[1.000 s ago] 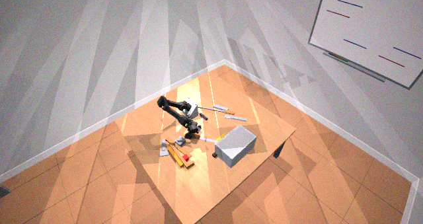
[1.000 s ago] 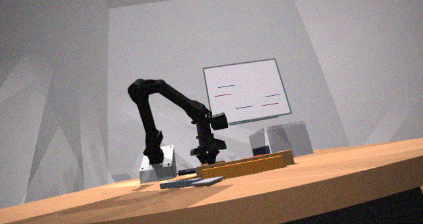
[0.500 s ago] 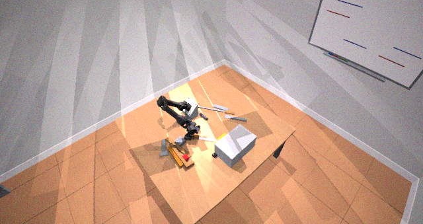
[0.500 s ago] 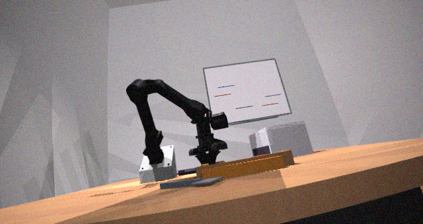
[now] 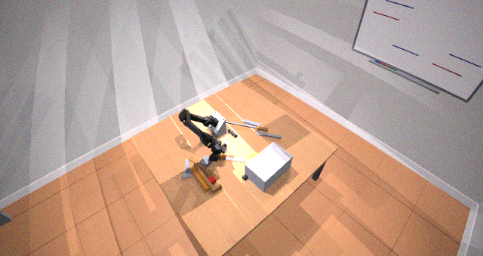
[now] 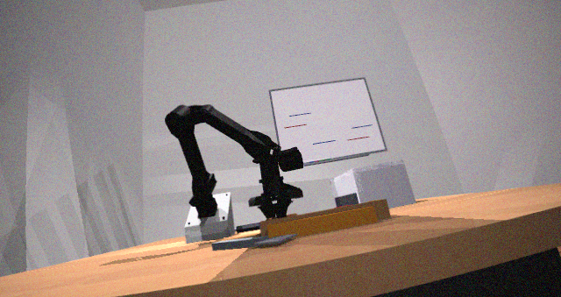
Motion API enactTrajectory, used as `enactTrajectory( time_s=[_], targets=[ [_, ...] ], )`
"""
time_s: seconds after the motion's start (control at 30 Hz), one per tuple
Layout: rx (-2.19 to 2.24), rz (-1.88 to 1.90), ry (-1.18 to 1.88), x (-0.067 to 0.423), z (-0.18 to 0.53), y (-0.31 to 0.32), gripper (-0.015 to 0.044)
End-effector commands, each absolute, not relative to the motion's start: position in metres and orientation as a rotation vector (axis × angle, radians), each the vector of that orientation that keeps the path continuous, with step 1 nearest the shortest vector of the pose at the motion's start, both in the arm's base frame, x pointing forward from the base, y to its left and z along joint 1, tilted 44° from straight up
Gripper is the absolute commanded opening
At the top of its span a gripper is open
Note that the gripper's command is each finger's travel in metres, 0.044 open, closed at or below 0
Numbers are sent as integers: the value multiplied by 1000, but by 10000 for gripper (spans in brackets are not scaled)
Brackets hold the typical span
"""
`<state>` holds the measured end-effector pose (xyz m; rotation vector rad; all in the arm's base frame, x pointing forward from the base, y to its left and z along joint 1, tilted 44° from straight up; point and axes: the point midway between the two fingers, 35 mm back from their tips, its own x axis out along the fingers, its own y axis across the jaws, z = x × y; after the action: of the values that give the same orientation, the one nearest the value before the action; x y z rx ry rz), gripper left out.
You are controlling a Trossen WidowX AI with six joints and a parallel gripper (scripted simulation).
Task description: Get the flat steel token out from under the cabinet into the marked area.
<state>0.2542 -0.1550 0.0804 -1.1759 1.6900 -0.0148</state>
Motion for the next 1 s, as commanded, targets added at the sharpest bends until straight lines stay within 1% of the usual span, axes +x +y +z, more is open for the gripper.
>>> enactTrajectory(
  time_s=[0.0, 0.97],
  targets=[
    [-1184, -25, 1684, 256, 89, -160, 0],
    [-1198, -14, 1687, 257, 119, -190, 0]
  ],
)
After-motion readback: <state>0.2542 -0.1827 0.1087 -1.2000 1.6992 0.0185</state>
